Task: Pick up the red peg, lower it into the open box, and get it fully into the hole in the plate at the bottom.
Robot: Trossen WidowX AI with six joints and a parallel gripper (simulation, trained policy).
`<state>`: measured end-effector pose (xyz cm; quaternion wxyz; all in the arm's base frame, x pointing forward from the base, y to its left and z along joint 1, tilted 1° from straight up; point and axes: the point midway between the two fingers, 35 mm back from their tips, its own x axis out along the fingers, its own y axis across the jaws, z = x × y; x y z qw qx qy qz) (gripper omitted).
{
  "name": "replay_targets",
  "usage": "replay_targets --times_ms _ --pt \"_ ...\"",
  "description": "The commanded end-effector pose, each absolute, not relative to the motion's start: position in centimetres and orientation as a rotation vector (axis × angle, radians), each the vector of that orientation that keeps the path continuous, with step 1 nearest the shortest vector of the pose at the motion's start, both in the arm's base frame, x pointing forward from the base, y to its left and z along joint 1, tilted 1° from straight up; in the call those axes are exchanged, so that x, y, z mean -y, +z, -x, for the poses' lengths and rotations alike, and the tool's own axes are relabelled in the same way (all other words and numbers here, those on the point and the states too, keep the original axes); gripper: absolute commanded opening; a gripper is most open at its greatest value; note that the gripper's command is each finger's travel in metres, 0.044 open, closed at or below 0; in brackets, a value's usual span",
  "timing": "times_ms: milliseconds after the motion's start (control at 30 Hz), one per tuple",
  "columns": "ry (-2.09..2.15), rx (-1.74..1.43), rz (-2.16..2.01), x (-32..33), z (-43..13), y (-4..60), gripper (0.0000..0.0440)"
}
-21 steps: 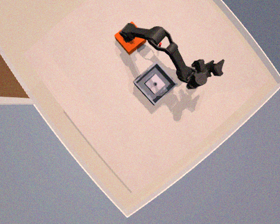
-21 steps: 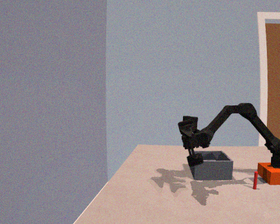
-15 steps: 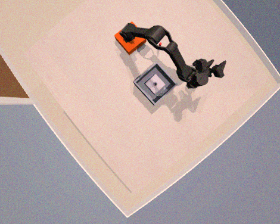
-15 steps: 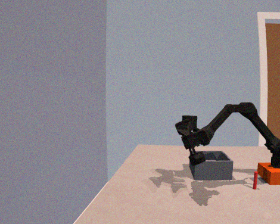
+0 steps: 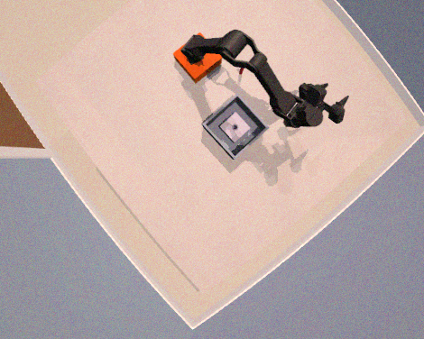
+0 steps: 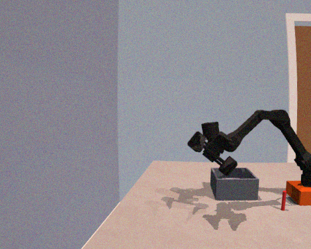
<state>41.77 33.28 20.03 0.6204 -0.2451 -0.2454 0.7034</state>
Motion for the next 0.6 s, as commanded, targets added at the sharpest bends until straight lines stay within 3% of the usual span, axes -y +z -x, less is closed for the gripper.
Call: replay_targets --times_ms 0,567 --pt "1.621 0.453 0.500 -33.39 -41.68 20.07 0.0440" --pt "1.559 -0.112 0.171 -33.49 -40.69 20.66 0.0440"
